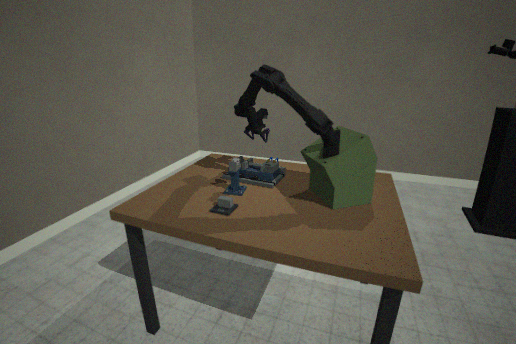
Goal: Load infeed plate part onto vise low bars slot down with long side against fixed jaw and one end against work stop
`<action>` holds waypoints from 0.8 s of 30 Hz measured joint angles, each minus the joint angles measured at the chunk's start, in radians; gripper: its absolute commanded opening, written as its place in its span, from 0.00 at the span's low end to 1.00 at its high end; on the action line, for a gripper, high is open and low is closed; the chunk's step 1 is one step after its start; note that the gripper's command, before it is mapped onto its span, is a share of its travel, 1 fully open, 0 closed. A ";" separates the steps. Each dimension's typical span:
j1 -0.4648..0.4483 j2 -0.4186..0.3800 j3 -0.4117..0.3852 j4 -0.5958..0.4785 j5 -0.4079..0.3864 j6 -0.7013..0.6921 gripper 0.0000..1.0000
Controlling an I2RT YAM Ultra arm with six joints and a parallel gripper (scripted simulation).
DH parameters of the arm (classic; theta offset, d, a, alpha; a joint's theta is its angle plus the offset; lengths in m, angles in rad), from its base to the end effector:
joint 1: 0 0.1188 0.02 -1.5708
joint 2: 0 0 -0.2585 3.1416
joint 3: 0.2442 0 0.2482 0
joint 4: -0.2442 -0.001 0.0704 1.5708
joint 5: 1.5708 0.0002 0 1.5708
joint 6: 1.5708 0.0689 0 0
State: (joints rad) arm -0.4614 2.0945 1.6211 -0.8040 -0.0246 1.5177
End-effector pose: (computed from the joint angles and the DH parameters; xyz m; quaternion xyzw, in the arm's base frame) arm 0.3872 -0.1895 0.1529 0.8258 0.5446 0.0842 0.1201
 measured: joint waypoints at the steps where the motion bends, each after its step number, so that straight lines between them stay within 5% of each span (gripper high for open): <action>1: 0.000 0.000 0.000 0.000 0.000 0.000 1.00; 24: 0.013 -0.002 -0.003 0.008 -0.002 -0.014 1.00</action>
State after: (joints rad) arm -0.4484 2.0926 1.6180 -0.7956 -0.0269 1.5032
